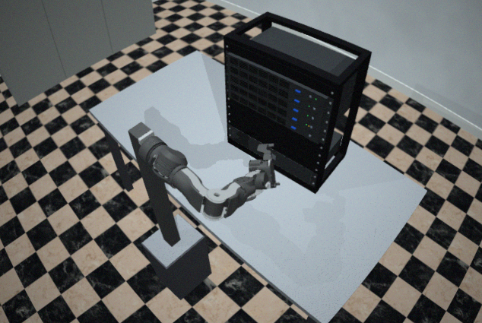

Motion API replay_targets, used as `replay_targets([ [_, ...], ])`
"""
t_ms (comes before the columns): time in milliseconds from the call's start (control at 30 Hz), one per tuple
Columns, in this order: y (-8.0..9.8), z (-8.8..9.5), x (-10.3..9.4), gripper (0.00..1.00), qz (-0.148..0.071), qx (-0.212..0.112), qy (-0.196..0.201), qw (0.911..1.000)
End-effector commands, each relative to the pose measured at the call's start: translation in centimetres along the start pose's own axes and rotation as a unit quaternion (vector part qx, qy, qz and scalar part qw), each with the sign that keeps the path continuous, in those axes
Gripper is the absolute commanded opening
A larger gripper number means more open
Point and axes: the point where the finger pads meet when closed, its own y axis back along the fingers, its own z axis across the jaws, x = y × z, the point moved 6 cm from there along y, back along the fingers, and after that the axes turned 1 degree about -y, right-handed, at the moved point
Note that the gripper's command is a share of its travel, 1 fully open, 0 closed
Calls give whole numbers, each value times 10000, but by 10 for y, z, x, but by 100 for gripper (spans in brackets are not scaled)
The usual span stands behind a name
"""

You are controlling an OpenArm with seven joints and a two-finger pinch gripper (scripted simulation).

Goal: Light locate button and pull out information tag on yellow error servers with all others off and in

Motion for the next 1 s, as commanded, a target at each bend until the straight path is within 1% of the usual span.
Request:
replay_targets([
  [0,5,10,-6,100,-258,-196,-193,9993],
  [67,11,21,-7,100,-452,-383,-394,9975],
  [167,22,42,-9,100,-777,-710,-732,9917],
  [267,33,66,-11,100,-1153,-1088,-1120,9810],
  [367,42,87,-13,100,-1469,-1413,-1435,9684],
  [433,42,87,-13,100,-1469,-1413,-1435,9684],
  [500,47,99,-14,100,-1637,-1620,-1597,9599],
  [567,50,108,-15,100,-1765,-1745,-1723,9533],
  [700,55,119,-16,100,-1918,-1915,-1884,9440],
  [800,56,122,-16,100,-1963,-1957,-1933,9412],
  [967,56,123,-16,100,-1958,-1966,-1939,9410],
])
